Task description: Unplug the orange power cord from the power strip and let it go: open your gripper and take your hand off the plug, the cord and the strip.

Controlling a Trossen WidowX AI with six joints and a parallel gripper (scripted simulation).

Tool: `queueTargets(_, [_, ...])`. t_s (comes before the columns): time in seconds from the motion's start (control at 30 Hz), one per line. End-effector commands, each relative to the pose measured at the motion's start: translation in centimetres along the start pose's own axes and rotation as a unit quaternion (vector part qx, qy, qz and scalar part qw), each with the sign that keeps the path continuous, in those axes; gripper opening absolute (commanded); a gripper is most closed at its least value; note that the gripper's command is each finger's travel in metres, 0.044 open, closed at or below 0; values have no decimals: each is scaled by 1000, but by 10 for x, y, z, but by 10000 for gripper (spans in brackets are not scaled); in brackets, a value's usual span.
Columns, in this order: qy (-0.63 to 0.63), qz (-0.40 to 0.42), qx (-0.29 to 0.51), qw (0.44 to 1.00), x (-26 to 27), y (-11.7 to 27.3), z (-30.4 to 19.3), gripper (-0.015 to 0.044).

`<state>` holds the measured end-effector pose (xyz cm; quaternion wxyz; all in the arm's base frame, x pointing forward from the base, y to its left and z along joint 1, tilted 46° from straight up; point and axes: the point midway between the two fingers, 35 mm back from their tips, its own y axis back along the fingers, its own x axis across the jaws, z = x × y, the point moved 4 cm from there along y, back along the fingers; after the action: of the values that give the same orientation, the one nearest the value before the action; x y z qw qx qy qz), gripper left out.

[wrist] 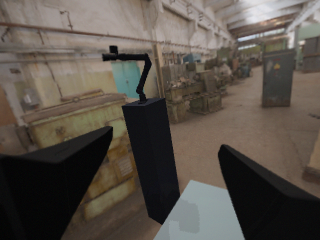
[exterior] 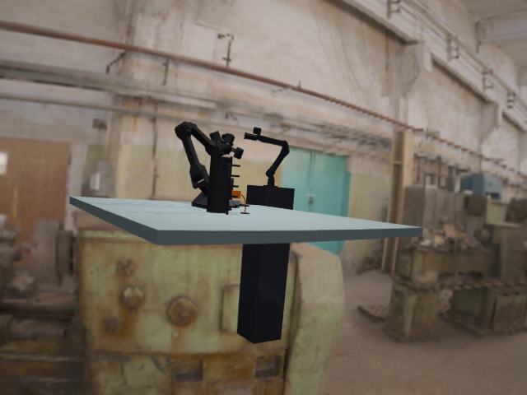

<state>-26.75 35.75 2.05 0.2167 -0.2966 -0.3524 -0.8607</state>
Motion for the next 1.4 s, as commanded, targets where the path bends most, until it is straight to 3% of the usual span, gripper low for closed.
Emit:
queueTargets(0.0, [0,-2,0,1000,-1,0,1,374])
queueTargets(0.27, [22,-148,-20,989,-81,16,51,164])
queueTargets(0.57, [40,-264,13,964,-155,50,83,160])
queueTargets(0.97, [0,-411,62,909,-252,125,106,160])
queueTargets(1.37, [-43,-555,249,793,-339,257,86,160])
